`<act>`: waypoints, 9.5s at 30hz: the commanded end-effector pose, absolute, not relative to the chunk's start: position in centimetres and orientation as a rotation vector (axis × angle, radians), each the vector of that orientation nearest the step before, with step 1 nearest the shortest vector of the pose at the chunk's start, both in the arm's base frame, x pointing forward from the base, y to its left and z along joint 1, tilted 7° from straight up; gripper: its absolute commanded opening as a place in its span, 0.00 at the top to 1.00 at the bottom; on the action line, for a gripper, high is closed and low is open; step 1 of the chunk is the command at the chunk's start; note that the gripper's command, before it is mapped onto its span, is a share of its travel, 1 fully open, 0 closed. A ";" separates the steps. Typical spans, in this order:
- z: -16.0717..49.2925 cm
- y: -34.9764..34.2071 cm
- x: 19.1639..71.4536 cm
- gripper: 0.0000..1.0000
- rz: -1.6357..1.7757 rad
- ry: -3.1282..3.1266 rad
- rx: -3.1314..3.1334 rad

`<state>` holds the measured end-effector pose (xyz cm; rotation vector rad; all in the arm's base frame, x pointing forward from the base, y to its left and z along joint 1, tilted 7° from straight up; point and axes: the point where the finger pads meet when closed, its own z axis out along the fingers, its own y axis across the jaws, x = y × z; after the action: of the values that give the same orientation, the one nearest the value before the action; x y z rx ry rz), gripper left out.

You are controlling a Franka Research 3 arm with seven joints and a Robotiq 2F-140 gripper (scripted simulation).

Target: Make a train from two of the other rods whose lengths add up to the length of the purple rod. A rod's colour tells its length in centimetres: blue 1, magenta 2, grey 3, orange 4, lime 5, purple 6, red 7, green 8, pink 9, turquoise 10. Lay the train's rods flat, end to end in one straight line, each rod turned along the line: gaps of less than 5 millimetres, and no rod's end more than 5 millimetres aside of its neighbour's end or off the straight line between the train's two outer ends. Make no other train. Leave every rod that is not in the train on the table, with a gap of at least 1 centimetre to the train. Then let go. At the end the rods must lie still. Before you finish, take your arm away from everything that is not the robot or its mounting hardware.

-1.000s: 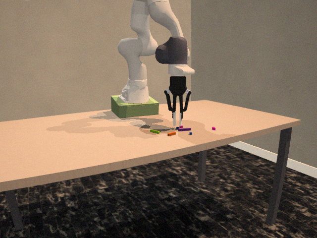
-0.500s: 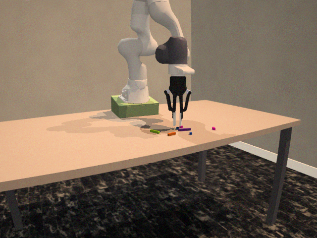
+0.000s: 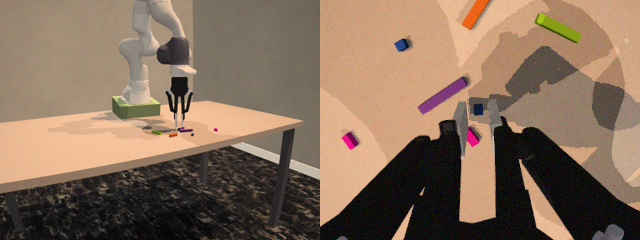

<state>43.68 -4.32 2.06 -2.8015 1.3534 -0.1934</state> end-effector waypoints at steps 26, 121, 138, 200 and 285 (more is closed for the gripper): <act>2.1 -4.4 43.7 0.85 -0.194 1.351 -2.803; 0.4 -4.5 43.8 0.85 -0.194 1.351 -2.803; 0.4 -4.5 43.8 0.85 -0.194 1.351 -2.803; 5.1 -4.3 43.2 0.97 -0.194 1.351 -2.803; 2.3 -23.0 42.9 0.97 -0.193 1.421 -2.764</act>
<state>42.24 -22.51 2.42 -2.7427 1.4778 -0.1563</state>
